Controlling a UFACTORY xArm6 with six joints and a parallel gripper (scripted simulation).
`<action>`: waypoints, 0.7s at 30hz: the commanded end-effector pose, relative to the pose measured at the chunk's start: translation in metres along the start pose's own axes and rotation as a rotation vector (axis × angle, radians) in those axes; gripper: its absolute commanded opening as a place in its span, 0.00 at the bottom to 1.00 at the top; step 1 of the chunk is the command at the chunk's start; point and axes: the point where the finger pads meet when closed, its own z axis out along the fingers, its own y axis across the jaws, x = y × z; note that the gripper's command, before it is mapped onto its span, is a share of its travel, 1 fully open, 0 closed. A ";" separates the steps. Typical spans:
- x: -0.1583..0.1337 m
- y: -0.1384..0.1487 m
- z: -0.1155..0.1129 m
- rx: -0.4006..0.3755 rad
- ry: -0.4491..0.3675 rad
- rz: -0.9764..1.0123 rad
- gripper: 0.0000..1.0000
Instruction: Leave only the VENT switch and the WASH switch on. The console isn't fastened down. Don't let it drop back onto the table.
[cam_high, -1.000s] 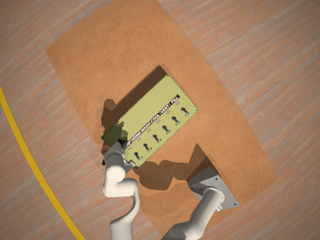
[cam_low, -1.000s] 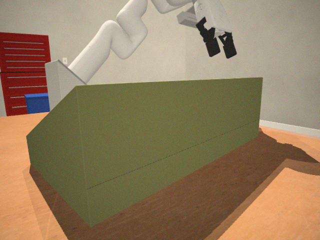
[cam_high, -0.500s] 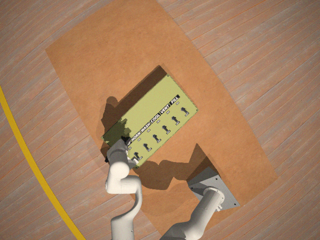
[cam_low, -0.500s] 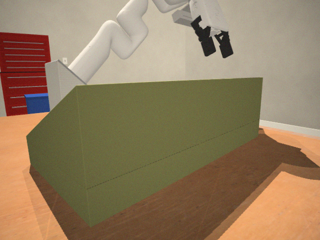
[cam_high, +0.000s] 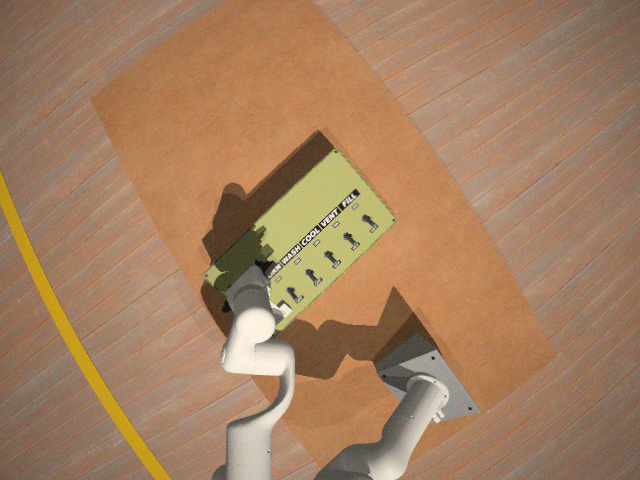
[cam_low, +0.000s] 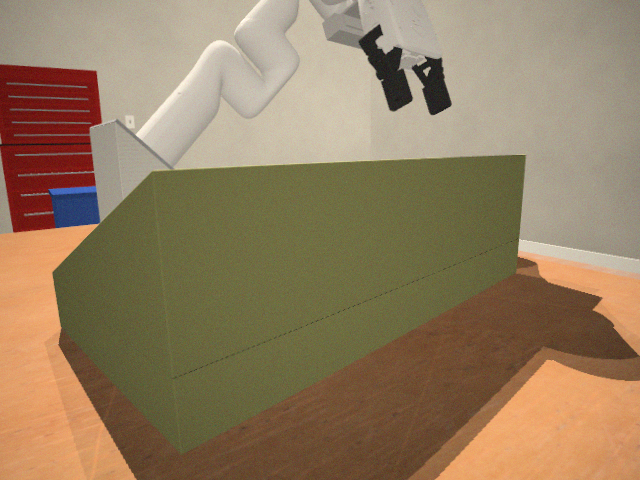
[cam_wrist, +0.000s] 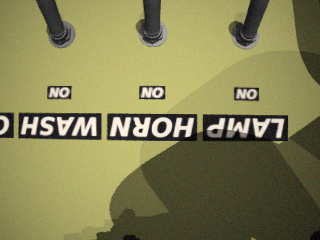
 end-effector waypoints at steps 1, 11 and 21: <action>-0.002 -0.006 -0.001 0.000 -0.004 -0.002 1.00; -0.002 -0.007 -0.001 0.000 -0.004 -0.002 1.00; -0.002 -0.007 -0.001 0.000 -0.004 -0.002 1.00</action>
